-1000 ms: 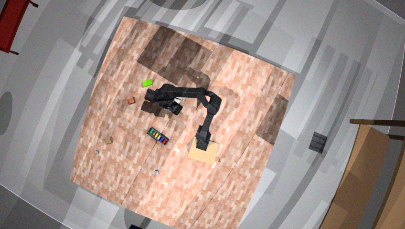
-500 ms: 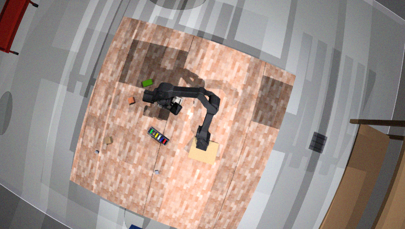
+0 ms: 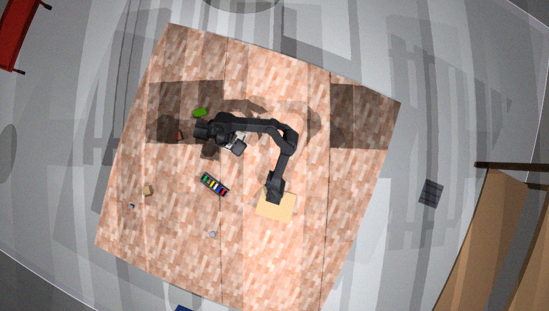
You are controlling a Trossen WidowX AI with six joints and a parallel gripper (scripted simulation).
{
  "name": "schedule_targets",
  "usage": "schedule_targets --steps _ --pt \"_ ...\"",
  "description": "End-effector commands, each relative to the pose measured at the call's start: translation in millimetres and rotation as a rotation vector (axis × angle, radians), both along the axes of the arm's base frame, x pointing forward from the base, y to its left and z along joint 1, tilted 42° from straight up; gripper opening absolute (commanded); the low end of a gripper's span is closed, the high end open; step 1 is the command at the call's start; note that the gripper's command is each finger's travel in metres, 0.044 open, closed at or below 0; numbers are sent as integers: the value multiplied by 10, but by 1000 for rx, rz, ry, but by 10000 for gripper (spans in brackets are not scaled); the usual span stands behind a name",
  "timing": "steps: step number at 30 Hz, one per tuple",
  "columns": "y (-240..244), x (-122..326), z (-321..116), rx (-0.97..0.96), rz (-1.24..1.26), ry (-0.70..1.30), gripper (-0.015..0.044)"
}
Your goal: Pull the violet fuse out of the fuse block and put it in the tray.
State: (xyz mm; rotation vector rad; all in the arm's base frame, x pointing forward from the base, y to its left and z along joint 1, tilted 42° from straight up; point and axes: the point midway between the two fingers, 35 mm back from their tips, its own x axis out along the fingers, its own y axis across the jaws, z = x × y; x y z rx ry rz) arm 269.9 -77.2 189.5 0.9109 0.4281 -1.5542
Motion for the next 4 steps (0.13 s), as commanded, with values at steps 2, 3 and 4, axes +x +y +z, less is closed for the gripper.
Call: schedule_targets --steps 2,3,4 --pt "0 1 -1 0 0 0 330" --pt "0 1 -1 0 0 0 330" --pt "0 1 -1 0 0 0 330"
